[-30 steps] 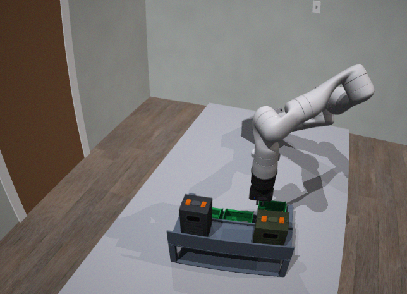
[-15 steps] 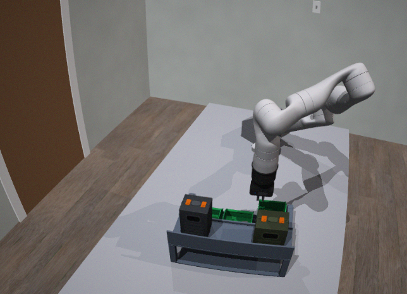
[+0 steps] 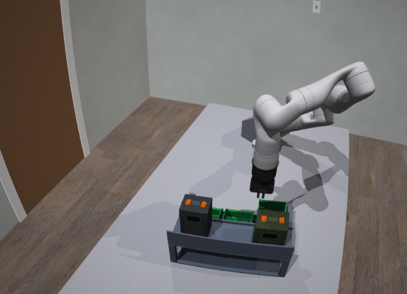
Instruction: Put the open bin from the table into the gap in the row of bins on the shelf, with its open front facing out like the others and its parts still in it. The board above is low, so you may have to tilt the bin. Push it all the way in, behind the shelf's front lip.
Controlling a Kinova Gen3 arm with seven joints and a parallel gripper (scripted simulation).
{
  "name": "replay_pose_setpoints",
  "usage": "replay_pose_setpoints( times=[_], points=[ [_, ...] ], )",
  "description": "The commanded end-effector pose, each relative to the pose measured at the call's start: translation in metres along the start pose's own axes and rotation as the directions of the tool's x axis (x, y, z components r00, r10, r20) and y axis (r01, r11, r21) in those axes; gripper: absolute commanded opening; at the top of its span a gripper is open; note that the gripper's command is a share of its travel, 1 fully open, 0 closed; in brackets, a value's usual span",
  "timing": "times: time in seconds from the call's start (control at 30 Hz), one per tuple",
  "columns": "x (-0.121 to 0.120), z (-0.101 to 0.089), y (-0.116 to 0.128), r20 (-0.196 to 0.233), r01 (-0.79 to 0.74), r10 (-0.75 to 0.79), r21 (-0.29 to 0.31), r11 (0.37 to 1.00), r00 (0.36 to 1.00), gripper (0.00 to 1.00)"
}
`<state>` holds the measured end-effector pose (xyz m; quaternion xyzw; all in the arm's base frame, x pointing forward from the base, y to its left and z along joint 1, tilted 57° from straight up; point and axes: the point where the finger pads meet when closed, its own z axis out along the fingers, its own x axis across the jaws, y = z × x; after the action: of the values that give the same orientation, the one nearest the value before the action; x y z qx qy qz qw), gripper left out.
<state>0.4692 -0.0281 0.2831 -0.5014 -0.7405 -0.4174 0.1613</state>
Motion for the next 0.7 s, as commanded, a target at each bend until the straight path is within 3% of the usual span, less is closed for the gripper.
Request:
replay_pose_setpoints(
  times=[0.0,0.6,0.63,0.67],
  points=[
    [-0.0010,-0.0029,0.0002,0.003,-0.001,0.001,-0.003,1.000,1.000,0.32],
    [-0.0010,-0.0054,-0.0001,0.003,-0.001,0.001,-0.003,1.000,1.000,0.32],
    [-0.0010,-0.0054,-0.0001,0.003,-0.001,0.001,-0.003,1.000,1.000,0.00],
    [-0.0010,-0.0054,-0.0001,0.003,-0.001,0.001,-0.003,1.000,1.000,0.00]
  ],
)
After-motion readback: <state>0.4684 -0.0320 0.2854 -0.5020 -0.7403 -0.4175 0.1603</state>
